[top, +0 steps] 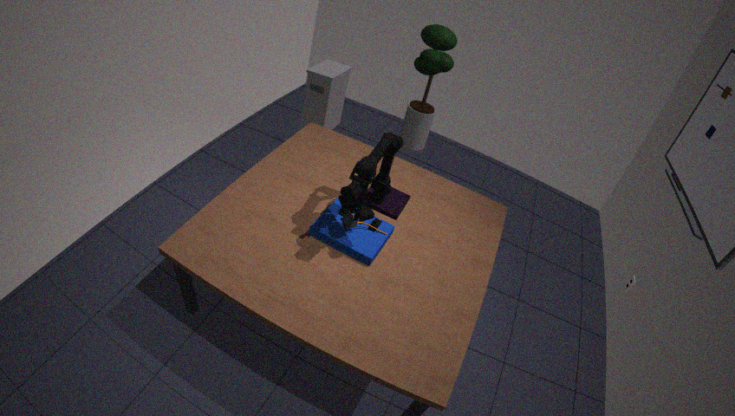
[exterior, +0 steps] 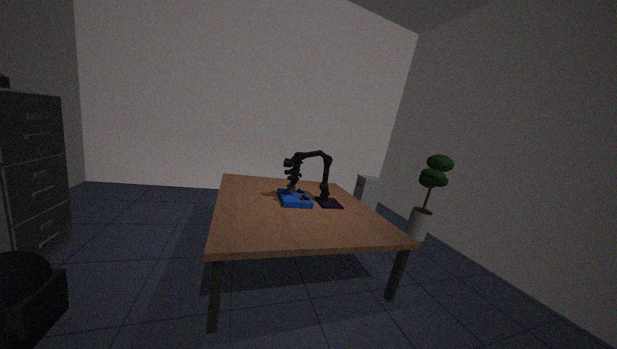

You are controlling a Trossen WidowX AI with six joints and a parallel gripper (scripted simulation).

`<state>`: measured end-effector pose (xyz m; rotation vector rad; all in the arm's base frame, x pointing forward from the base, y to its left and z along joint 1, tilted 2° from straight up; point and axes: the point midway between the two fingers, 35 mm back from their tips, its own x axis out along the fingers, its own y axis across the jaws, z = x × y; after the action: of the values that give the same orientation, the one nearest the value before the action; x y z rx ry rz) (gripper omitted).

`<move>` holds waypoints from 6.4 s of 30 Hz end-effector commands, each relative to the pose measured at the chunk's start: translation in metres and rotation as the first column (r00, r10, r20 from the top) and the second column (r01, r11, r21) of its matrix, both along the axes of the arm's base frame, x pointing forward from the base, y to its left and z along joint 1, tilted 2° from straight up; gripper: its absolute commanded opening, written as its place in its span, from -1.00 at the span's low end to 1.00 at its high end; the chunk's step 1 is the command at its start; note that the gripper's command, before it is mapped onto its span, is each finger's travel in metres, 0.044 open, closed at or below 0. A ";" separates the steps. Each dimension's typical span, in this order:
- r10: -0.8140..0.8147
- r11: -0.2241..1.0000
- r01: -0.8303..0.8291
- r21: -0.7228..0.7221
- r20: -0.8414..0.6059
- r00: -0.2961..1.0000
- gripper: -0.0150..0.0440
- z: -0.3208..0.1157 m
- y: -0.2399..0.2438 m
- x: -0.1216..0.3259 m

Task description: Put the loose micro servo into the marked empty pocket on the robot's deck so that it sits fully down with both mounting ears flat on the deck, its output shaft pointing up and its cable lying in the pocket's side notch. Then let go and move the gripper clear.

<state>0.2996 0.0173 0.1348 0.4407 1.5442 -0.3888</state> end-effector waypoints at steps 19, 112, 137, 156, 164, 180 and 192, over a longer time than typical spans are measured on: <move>0.552 0.834 -0.552 -0.008 0.021 0.834 -0.49 0.001 -0.001 0.000; 0.552 0.834 -0.552 -0.004 0.013 0.834 -0.49 -0.050 -0.005 -0.107; 0.552 0.834 -0.552 -0.003 0.013 0.834 -0.49 -0.072 -0.005 -0.108; 0.552 0.834 -0.552 -0.004 0.013 0.834 0.14 -0.034 -0.006 -0.108; 0.550 0.835 -0.550 -0.008 0.020 0.835 0.86 -0.007 -0.004 -0.065; 0.550 0.835 -0.550 -0.004 0.014 0.835 1.00 0.045 -0.002 -0.002; 0.548 0.837 -0.548 0.003 0.003 0.837 1.00 0.068 -0.003 -0.007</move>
<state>0.2931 0.0141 0.2010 -0.0158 1.5881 0.0648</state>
